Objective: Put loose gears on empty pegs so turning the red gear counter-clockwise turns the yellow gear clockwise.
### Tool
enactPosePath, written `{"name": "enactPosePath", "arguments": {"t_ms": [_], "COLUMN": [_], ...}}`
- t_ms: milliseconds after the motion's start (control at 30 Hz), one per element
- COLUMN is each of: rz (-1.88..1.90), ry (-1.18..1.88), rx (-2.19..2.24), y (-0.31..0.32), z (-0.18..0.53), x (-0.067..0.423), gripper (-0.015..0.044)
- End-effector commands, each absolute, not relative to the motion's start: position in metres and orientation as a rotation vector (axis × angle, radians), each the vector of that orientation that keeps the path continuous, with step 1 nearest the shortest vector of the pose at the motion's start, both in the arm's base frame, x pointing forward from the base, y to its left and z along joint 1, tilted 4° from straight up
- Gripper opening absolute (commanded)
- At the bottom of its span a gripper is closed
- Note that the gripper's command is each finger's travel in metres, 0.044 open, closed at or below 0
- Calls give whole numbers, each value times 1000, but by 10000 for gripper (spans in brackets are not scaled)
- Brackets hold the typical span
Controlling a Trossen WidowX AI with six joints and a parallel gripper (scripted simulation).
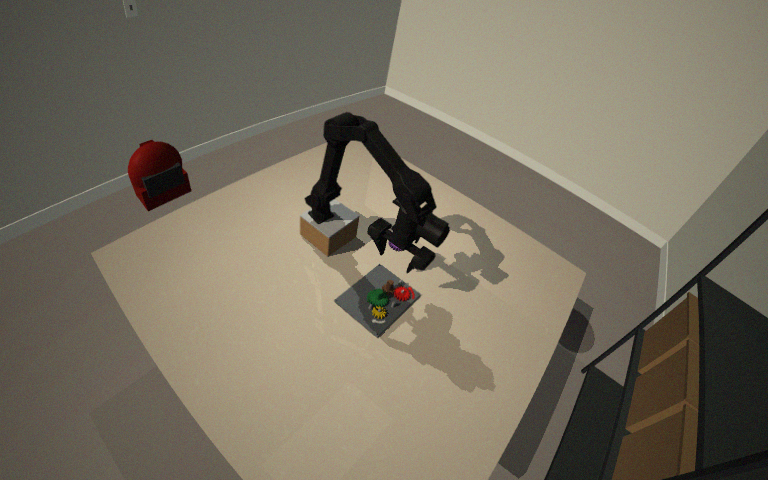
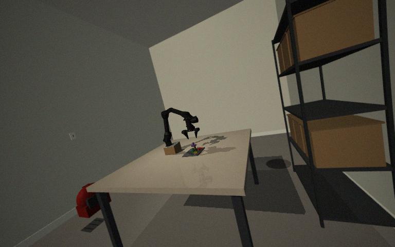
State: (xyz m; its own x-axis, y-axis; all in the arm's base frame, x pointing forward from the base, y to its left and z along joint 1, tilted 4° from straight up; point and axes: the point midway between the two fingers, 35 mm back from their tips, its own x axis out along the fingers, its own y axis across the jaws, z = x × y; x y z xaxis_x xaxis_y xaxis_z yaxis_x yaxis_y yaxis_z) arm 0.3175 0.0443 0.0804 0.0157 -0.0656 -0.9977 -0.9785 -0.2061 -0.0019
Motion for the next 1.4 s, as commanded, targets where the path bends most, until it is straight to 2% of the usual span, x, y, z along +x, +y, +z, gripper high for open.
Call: {"name": "enactPosePath", "arguments": {"t_ms": [0, 300, 500, 1367], "rz": [1333, 1347, 1352, 1353], "ry": [1124, 1120, 1126, 1127], "rx": [-1421, -1406, -1403, -1403], "y": [101, 226, 279, 280], "z": [86, 95, 100, 100], "x": [307, 231, 162, 159], "gripper": [440, 440, 440, 440]}}
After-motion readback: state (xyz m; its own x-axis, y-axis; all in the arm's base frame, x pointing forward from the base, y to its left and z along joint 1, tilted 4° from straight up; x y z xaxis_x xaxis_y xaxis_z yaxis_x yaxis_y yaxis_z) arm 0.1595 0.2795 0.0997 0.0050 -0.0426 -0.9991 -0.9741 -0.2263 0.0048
